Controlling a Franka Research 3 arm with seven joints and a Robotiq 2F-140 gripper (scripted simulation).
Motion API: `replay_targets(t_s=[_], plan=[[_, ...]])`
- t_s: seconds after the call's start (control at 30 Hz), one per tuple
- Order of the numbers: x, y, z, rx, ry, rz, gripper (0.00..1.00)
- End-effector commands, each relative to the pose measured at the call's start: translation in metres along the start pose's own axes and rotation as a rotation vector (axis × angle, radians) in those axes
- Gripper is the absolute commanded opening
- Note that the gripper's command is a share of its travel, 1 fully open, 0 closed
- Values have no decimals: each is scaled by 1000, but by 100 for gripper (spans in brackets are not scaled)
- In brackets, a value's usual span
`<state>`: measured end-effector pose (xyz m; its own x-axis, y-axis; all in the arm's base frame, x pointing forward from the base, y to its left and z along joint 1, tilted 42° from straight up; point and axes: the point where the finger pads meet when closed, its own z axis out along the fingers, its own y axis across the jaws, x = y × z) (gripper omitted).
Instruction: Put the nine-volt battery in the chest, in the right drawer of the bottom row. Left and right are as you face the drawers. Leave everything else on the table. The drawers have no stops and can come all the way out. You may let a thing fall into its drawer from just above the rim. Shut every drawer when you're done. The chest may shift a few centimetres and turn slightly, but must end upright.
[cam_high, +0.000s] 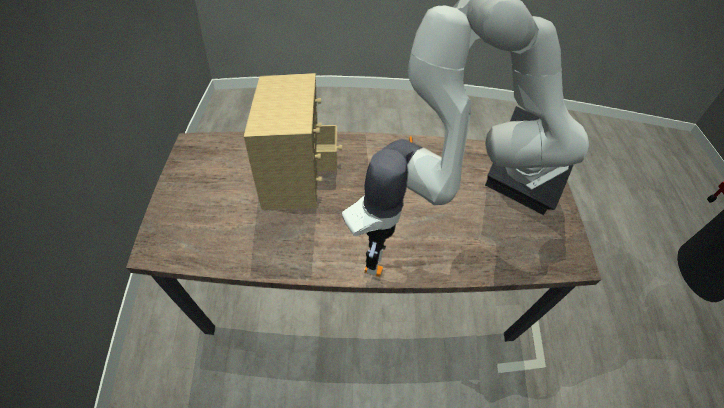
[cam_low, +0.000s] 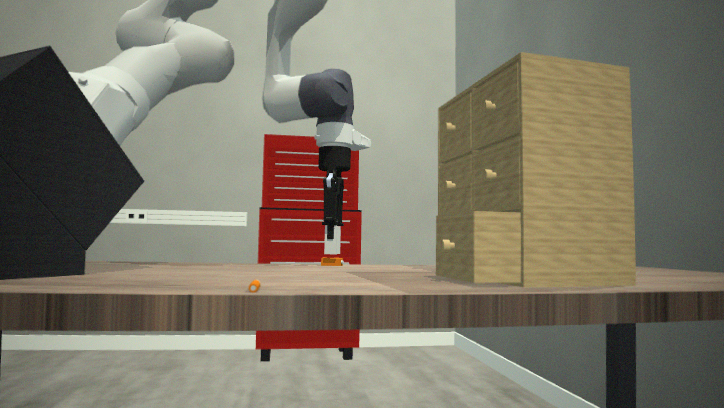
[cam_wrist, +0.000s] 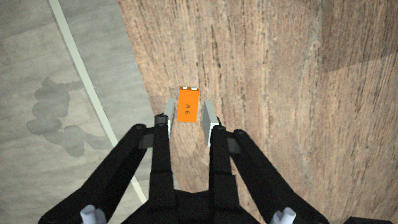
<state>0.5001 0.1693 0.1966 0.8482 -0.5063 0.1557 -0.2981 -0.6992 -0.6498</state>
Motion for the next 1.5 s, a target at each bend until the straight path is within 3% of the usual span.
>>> replay_targets(t_s=[0.0,1.17,1.47], plan=[[1,-1,0,3,1,9,33],[1,-2,0,3,1,9,33],[1,-3,10,3,1,9,33]])
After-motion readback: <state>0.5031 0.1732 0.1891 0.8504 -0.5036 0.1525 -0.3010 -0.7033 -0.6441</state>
